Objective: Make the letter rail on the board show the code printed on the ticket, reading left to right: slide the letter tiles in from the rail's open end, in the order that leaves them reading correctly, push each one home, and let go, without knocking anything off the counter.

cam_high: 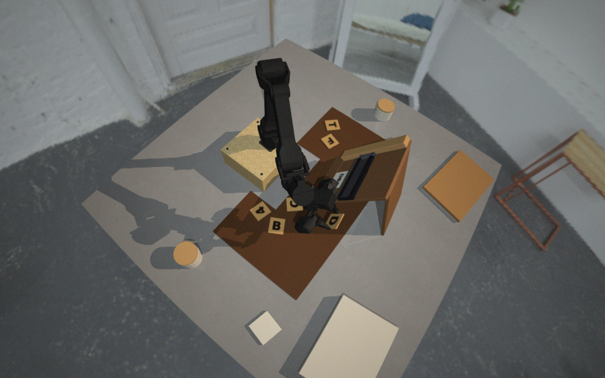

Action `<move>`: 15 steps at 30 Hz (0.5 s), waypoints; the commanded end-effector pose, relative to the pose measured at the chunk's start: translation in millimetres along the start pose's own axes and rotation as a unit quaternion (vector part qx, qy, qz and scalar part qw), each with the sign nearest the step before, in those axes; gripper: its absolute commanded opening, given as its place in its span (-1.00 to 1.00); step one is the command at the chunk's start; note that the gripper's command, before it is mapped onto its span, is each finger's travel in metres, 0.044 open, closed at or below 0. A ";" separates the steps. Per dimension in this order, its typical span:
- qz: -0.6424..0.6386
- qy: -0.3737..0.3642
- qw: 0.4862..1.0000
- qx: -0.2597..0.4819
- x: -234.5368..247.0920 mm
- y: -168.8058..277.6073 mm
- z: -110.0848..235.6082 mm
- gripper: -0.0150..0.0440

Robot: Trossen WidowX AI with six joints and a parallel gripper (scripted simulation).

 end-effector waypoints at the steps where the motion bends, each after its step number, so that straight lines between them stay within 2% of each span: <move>1: -0.003 0.000 1.000 0.002 3.0 1.1 -0.6 -0.49; 15: -0.003 0.000 1.000 0.002 10.0 2.3 -0.7 -0.49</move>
Point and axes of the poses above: the point midway between the two fingers, 35 mm back from their tips, its own z axis back along the fingers, its own x axis across the jaws, y = z × x, the point moved 7 cm from there along z, back along the fingers
